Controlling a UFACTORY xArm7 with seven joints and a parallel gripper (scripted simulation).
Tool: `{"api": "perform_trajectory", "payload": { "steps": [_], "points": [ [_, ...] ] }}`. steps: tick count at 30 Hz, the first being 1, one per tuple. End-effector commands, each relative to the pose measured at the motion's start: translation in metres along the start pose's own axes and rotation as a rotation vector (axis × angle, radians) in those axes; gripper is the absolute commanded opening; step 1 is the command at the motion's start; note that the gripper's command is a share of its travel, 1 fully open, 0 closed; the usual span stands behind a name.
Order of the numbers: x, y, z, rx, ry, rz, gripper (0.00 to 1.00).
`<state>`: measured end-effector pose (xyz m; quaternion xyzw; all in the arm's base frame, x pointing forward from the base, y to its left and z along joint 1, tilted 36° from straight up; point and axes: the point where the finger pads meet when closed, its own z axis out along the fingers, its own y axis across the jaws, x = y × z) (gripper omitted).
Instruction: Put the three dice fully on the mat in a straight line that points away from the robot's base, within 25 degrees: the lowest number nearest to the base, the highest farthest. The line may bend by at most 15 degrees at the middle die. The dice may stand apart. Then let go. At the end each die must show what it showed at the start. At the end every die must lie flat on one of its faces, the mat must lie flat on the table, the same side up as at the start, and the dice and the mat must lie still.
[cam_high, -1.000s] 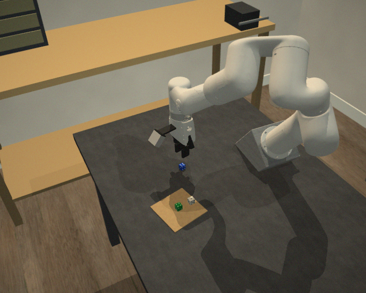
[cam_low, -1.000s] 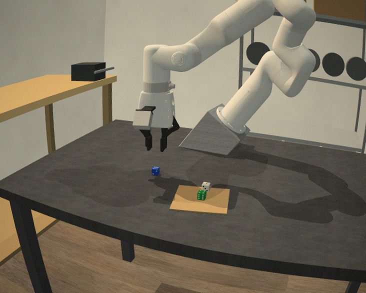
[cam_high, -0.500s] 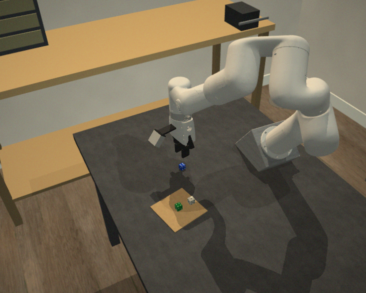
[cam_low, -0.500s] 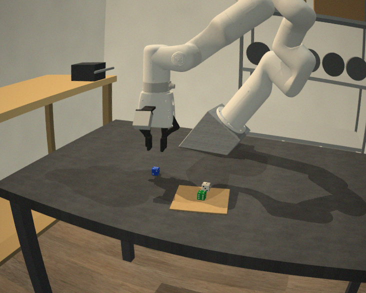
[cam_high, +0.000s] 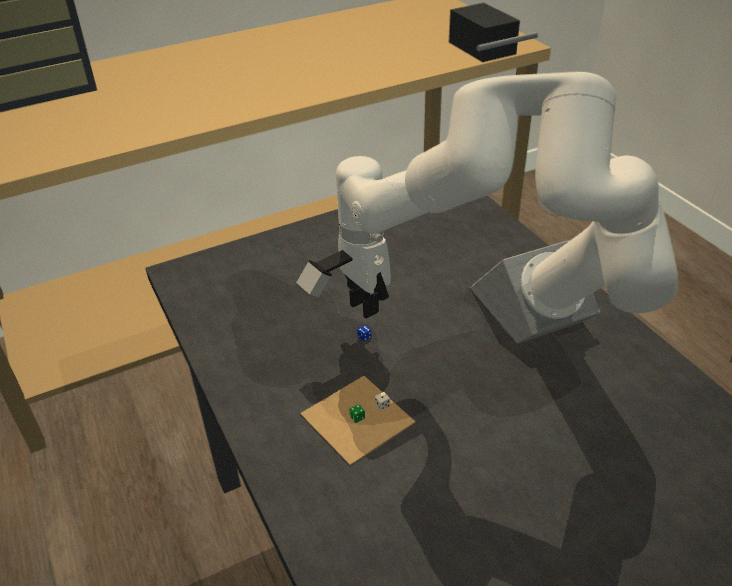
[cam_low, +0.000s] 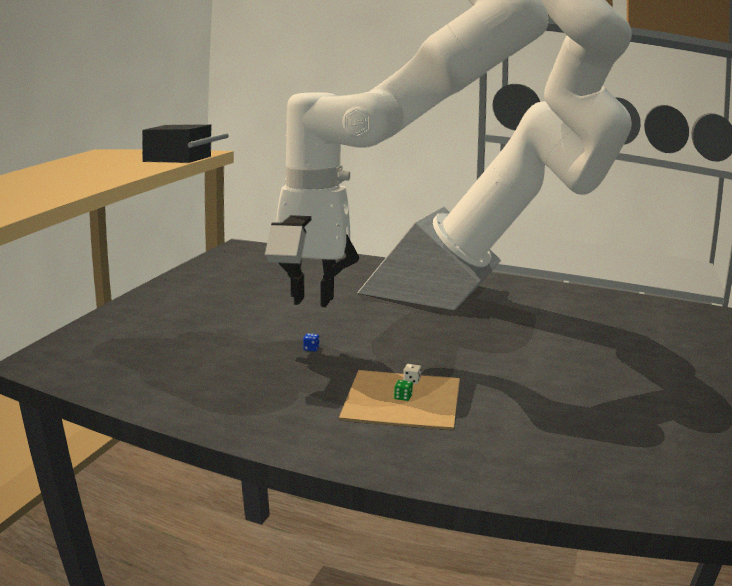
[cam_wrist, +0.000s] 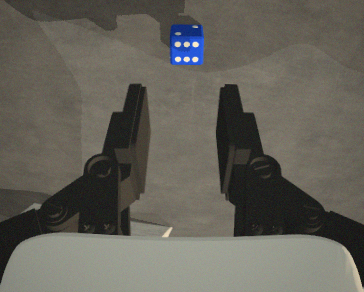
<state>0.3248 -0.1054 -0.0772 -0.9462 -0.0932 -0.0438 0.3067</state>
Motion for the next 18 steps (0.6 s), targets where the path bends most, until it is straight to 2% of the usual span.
{"api": "perform_trajectory", "payload": {
  "steps": [1,18],
  "points": [
    [0.001,0.001,0.003,-0.003,0.003,0.000,0.36],
    [0.001,0.001,0.026,-0.003,0.003,0.000,0.36]
  ]
}}
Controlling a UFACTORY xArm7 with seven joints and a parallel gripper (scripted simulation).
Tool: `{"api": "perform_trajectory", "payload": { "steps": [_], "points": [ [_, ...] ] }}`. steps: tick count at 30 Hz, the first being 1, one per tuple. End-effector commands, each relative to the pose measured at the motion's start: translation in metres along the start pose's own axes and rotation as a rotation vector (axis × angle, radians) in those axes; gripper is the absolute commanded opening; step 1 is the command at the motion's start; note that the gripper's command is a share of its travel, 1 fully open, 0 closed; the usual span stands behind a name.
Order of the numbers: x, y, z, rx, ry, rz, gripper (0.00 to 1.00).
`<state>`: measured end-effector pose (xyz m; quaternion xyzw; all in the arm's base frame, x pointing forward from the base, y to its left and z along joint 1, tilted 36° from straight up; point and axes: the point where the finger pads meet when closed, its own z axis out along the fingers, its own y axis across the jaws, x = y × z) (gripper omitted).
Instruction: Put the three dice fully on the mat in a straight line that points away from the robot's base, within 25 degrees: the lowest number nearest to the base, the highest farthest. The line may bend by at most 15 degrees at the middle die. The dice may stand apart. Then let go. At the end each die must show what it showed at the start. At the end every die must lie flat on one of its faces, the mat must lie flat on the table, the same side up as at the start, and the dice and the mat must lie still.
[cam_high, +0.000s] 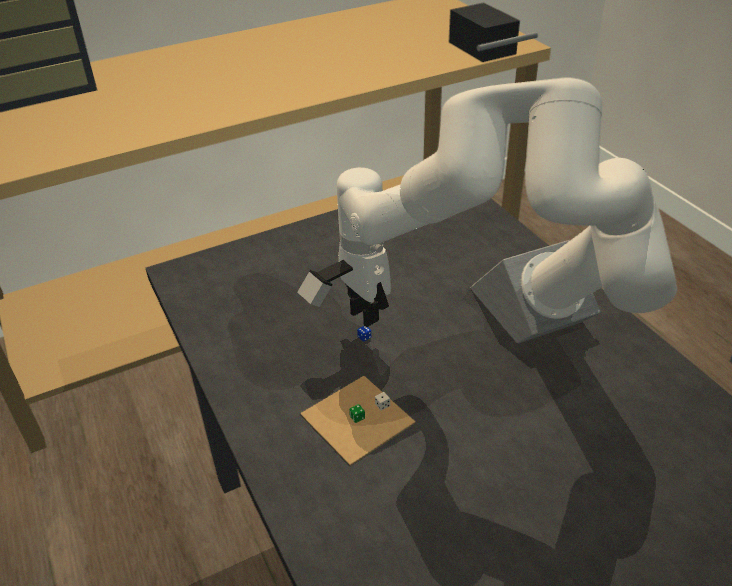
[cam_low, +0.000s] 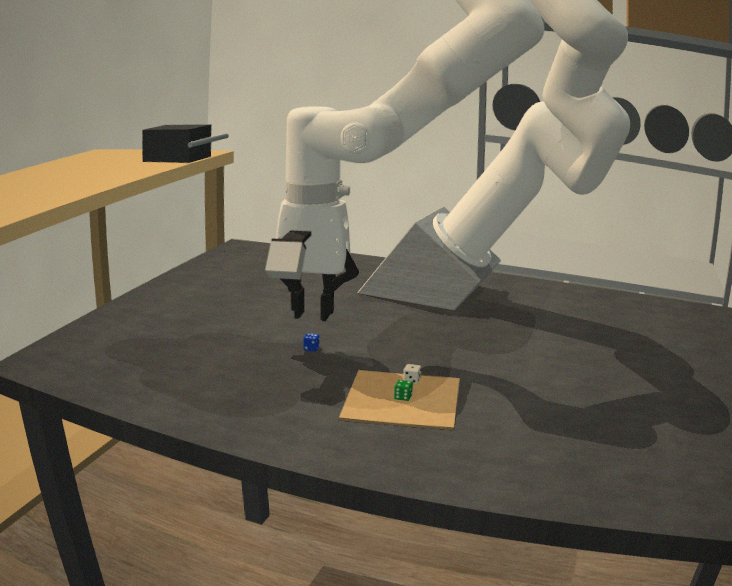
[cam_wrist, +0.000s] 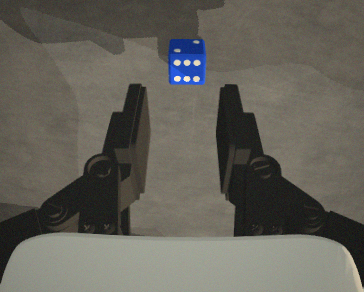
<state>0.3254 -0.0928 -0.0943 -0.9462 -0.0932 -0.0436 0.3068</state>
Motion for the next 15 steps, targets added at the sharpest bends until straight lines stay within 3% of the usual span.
{"api": "perform_trajectory", "payload": {
  "steps": [1,15],
  "points": [
    [0.001,0.002,0.004,-0.004,0.003,0.000,0.36],
    [0.001,0.002,0.020,-0.004,0.003,0.000,0.36]
  ]
}}
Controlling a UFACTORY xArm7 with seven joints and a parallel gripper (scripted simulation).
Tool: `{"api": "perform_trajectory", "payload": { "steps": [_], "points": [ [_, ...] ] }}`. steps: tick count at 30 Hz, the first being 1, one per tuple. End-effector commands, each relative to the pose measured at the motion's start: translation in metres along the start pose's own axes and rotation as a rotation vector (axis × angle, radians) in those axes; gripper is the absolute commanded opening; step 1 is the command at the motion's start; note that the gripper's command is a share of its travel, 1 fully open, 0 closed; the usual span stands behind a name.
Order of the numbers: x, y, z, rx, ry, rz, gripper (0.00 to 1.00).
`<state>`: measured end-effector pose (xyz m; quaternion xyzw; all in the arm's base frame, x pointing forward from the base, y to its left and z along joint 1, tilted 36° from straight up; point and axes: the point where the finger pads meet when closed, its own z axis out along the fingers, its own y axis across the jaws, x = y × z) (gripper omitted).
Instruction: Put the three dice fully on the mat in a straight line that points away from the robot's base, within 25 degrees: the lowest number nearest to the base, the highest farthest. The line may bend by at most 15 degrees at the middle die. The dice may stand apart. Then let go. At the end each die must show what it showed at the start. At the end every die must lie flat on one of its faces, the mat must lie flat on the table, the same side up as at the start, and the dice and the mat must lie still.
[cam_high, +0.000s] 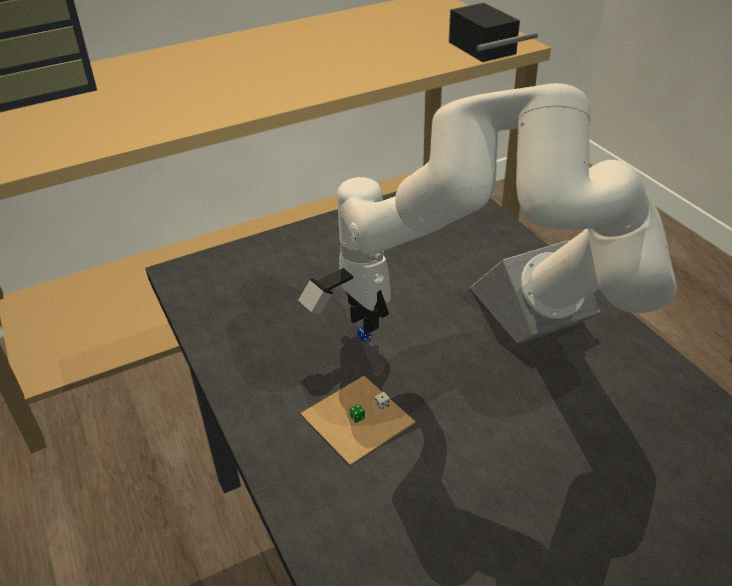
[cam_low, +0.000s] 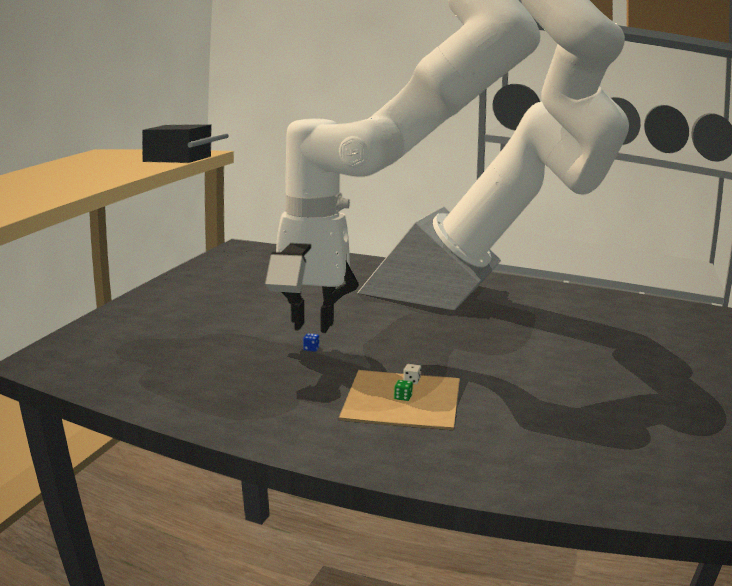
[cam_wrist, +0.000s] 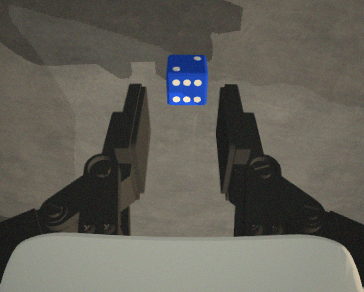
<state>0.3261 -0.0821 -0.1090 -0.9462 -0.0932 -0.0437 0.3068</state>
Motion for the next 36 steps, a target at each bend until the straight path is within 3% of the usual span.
{"api": "perform_trajectory", "payload": {
  "steps": [1,36],
  "points": [
    [0.0009,0.0016,0.0027,-0.004,0.003,0.000,0.36],
    [0.0009,0.0016,0.0057,-0.004,0.003,0.000,0.36]
  ]
}}
